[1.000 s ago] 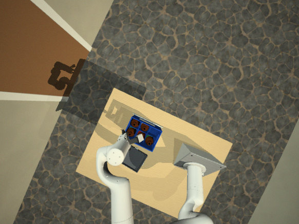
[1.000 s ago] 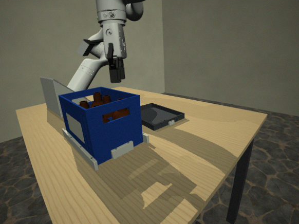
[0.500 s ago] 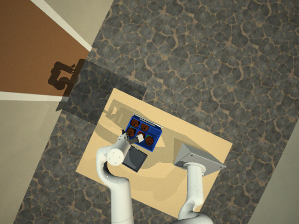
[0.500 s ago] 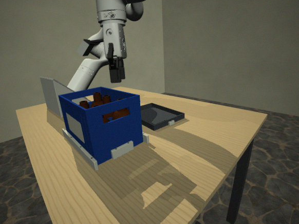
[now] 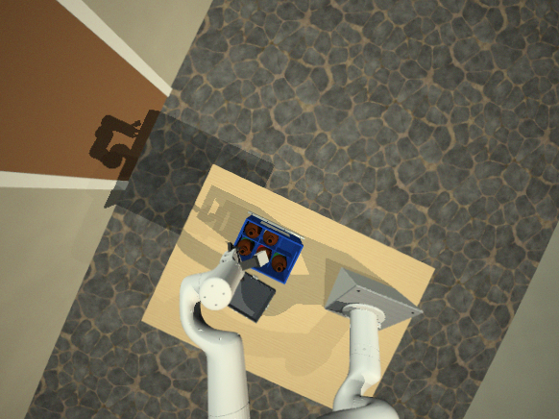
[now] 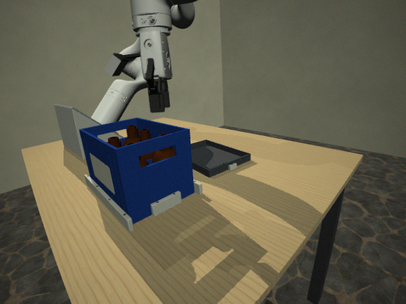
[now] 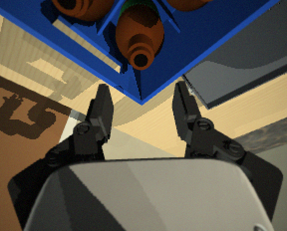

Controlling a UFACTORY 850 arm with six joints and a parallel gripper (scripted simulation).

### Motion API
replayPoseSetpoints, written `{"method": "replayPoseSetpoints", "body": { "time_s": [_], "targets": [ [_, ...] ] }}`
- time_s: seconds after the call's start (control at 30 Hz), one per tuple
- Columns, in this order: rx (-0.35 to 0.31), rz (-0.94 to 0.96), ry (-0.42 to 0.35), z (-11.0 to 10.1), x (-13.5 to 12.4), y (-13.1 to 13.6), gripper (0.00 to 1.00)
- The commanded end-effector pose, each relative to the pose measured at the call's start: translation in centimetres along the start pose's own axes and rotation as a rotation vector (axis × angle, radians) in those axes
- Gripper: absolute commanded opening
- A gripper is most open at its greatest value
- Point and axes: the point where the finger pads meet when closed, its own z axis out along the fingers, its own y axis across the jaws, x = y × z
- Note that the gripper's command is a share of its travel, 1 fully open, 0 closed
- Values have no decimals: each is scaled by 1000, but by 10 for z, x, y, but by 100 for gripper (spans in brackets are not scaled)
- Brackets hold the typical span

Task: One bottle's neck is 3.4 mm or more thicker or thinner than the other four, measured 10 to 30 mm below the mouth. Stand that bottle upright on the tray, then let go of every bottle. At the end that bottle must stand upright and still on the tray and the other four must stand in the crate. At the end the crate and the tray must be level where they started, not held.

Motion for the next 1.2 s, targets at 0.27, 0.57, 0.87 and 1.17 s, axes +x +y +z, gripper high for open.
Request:
{"method": "replayPoseSetpoints", "body": {
  "time_s": [0.27,0.57,0.87,1.17],
  "targets": [
    [2,-1,-1,2,0,0,65],
    [2,-1,-1,10,0,0,65],
    [2,-1,-1,19,0,0,65],
    [2,-1,-1,31,-1,0,65]
  ]
}}
